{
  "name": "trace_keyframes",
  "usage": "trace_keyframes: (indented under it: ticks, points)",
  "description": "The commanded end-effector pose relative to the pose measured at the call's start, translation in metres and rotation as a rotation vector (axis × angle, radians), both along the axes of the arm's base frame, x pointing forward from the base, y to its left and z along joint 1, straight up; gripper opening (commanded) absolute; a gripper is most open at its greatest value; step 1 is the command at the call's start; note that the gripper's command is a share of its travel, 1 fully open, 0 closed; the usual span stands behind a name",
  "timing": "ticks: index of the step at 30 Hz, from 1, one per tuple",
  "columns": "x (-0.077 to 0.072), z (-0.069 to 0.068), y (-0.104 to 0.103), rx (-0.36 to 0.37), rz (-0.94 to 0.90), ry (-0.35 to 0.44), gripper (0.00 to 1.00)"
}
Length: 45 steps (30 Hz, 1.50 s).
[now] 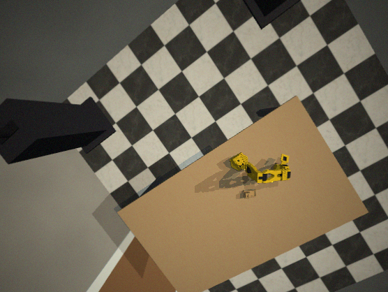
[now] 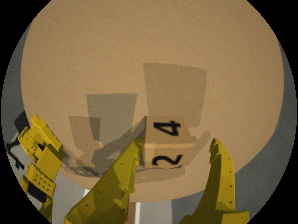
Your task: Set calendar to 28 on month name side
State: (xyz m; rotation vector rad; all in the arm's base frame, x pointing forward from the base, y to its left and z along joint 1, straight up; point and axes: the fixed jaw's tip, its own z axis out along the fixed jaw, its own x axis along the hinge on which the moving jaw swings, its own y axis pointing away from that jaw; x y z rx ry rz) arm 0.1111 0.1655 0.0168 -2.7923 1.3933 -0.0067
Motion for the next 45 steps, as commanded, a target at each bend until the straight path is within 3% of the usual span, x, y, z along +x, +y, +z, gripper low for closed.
trace_keyframes:
  ticks: [1,24,45]
  points:
    - [0.001,0.003,0.004,0.02,-0.002,-0.012,0.36]
    - [0.0,0.06,0.002,0.02,-0.002,-0.012,0.36]
    - [-0.001,0.062,0.002,0.02,-0.002,-0.012,0.36]
